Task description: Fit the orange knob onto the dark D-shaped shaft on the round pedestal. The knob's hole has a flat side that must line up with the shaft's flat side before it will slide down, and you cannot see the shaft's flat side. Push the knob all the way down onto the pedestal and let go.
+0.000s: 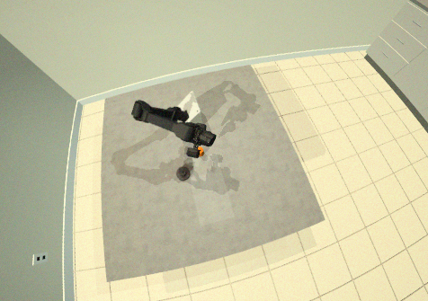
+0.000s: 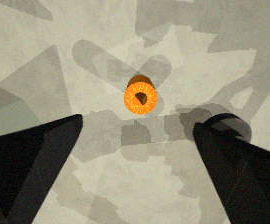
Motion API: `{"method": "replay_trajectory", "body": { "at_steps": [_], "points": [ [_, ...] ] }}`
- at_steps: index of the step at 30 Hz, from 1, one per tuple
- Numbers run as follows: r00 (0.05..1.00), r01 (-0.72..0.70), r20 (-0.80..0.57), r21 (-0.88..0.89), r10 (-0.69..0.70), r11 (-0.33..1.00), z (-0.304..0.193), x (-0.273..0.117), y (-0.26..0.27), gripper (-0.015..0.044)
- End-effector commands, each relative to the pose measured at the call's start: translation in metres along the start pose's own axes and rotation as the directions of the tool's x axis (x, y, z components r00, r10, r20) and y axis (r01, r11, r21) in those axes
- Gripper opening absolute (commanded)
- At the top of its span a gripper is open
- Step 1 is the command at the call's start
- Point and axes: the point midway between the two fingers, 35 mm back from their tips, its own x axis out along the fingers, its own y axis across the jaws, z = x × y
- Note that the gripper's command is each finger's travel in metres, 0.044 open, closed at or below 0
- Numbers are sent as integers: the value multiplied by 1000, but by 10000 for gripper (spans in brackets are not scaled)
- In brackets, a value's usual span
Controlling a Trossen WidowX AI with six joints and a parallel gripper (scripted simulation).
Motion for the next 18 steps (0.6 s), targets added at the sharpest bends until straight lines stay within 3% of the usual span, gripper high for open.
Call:
{"method": "replay_trajectory", "body": {
  "at_steps": [1, 6, 11, 13, 18],
  "points": [
    [1000, 12, -4, 21, -12, 1000, 1, -2, -2, 440],
    [1000, 13, -4, 427, -12, 904, 1, -1, -1, 440],
    [1000, 10, -4, 801, -12, 599, 0, 0, 0, 440],
    [1000, 9, -4, 871, -12, 492, 0, 0, 0, 440],
    [1000, 9, -4, 878, -12, 478, 0, 0, 0, 440]
  ]
}}
